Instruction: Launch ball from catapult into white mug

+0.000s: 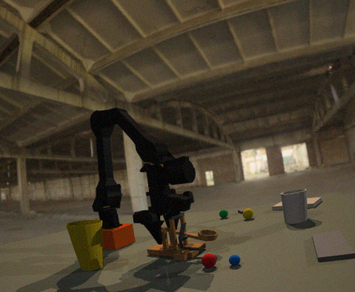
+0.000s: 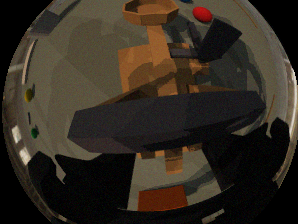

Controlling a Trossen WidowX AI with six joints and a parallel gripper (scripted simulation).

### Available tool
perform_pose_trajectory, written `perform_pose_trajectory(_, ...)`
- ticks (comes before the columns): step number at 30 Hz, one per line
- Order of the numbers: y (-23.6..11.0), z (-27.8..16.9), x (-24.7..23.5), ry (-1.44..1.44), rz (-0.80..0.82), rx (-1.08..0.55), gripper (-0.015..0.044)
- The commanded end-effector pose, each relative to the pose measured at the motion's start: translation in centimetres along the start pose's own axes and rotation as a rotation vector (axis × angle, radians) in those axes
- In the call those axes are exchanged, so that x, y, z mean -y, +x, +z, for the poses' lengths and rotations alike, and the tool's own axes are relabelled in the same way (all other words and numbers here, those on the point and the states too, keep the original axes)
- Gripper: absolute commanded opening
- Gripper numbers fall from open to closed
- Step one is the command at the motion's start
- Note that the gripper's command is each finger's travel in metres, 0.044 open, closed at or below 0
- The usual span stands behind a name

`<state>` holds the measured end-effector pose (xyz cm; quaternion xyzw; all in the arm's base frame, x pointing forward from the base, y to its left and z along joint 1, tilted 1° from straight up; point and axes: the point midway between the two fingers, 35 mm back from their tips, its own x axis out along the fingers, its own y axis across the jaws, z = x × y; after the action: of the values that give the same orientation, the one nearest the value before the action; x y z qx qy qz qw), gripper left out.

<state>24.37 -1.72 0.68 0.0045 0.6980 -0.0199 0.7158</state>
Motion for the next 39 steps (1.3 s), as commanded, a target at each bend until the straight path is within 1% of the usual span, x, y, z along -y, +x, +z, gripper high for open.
perform_pose_trajectory(1, 0.0, 0.0, 0.0, 0.000, 0.000, 0.001, 0.0204)
perform_pose_trajectory(4, 0.0, 0.0, 0.0, 0.000, 0.000, 0.001, 0.0125)
perform_pose_trajectory(9, 0.0, 0.0, 0.0, 0.000, 0.000, 0.001, 0.0092)
perform_pose_trajectory(10, -0.3, 0.1, 0.0, 0.000, 0.000, 0.001, 0.0065)
perform_pose_trajectory(12, -2.5, 0.2, 0.0, 0.000, -0.001, 0.001, 0.0013)
perform_pose_trajectory(13, -3.9, 0.1, 0.0, 0.000, -0.001, 0.001, 0.0000)
perform_pose_trajectory(15, -5.0, 0.0, 0.0, 0.000, -0.002, 0.000, 0.0000)
perform_pose_trajectory(20, -5.0, 0.3, -0.7, 0.052, -0.001, 0.000, 0.0000)
perform_pose_trajectory(39, -5.0, 1.8, -11.4, 0.709, 0.008, -0.006, 0.0000)
